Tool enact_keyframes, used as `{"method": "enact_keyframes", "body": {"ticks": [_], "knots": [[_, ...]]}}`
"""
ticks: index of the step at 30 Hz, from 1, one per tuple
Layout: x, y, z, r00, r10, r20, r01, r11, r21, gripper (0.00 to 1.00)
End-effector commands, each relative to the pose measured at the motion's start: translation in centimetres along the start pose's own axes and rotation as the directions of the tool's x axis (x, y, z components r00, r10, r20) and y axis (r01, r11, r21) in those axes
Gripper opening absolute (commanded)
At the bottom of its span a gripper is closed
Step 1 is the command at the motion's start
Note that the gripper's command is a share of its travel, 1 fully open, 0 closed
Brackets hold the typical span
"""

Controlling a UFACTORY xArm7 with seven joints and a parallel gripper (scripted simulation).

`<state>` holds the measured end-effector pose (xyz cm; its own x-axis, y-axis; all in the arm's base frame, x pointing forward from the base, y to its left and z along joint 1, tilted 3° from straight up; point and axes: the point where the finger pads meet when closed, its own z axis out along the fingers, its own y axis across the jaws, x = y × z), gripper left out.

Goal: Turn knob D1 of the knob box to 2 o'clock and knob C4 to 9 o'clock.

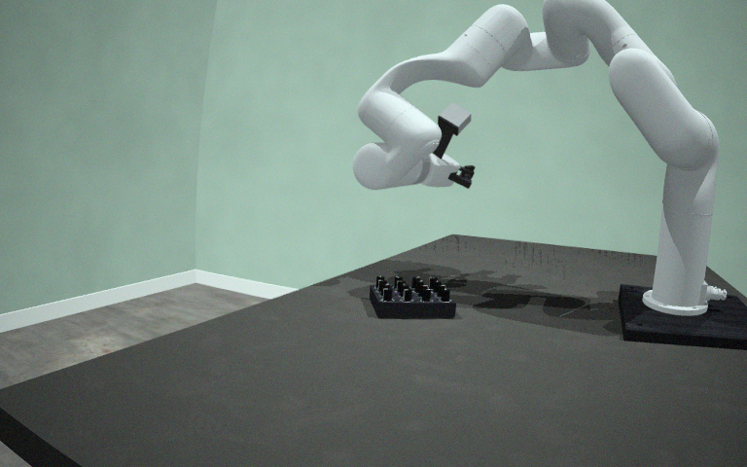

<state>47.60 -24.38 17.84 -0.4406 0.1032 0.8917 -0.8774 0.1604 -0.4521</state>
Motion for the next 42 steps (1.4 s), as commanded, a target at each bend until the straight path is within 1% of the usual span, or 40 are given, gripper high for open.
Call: {"method": "enact_keyframes", "body": {"ticks": [1, 20, 25, 29, 32, 34, 37, 42], "knots": [[0.1, -0.1, 0.0, 1.000, 0.004, 0.000, -0.004, 1.000, 0.000, 1.00], [0.2, -0.3, 0.0, 1.000, 0.006, 0.000, -0.006, 1.000, 0.001, 1.00], [0.1, 0.0, -0.5, 1.000, -0.020, 0.017, 0.019, 1.000, 0.022, 1.00], [-0.1, 0.5, -1.6, 0.995, -0.080, 0.051, 0.076, 0.994, 0.073, 1.00], [-0.3, 1.1, -2.8, 0.983, -0.156, 0.095, 0.142, 0.980, 0.139, 1.00], [-0.3, 1.1, -2.8, 0.983, -0.156, 0.095, 0.142, 0.980, 0.139, 1.00], [-0.5, 1.8, -4.4, 0.956, -0.256, 0.142, 0.220, 0.949, 0.227, 1.00], [-0.7, 2.7, -6.1, 0.913, -0.365, 0.182, 0.295, 0.899, 0.324, 1.00]]}}
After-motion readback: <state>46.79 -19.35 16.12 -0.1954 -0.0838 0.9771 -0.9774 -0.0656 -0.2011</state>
